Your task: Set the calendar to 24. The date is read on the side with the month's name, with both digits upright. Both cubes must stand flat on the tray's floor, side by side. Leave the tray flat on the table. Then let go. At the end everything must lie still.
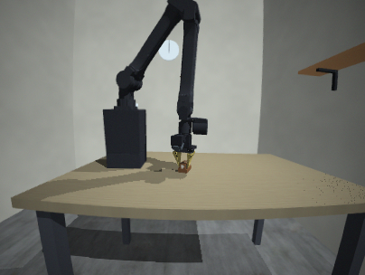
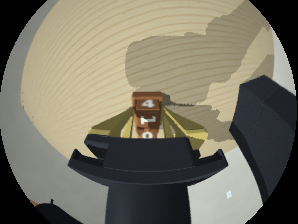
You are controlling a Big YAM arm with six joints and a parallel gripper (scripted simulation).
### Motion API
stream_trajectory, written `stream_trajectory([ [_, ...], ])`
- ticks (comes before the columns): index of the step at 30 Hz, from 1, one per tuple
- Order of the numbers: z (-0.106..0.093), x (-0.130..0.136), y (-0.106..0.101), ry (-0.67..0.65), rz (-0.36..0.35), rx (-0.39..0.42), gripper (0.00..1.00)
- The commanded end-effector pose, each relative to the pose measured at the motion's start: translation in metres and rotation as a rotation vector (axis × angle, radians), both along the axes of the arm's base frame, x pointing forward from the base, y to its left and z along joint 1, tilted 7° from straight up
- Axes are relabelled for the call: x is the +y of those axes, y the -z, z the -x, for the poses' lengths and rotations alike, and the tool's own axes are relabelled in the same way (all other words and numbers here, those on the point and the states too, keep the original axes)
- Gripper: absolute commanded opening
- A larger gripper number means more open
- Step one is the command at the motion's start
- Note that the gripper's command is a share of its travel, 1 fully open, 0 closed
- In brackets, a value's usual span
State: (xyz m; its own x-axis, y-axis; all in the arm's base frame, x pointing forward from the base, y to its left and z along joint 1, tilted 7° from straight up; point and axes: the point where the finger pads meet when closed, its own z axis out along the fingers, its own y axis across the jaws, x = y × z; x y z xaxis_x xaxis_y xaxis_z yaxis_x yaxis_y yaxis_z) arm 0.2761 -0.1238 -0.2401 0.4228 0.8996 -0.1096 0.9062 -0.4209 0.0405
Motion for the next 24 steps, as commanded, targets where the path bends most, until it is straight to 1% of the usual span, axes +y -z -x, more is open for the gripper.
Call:
stream_trajectory([
  [1,-0.0102,-0.0052,-0.0055,-0.013,0.012,-0.027,0.44],
  [9,-0.0102,-0.0052,-0.0055,-0.013,0.012,-0.027,0.44],
  [10,-0.0102,-0.0052,-0.0055,-0.013,0.012,-0.027,0.25],
  [24,-0.0102,-0.0052,-0.0055,-0.013,0.012,-0.027,0.25],
])
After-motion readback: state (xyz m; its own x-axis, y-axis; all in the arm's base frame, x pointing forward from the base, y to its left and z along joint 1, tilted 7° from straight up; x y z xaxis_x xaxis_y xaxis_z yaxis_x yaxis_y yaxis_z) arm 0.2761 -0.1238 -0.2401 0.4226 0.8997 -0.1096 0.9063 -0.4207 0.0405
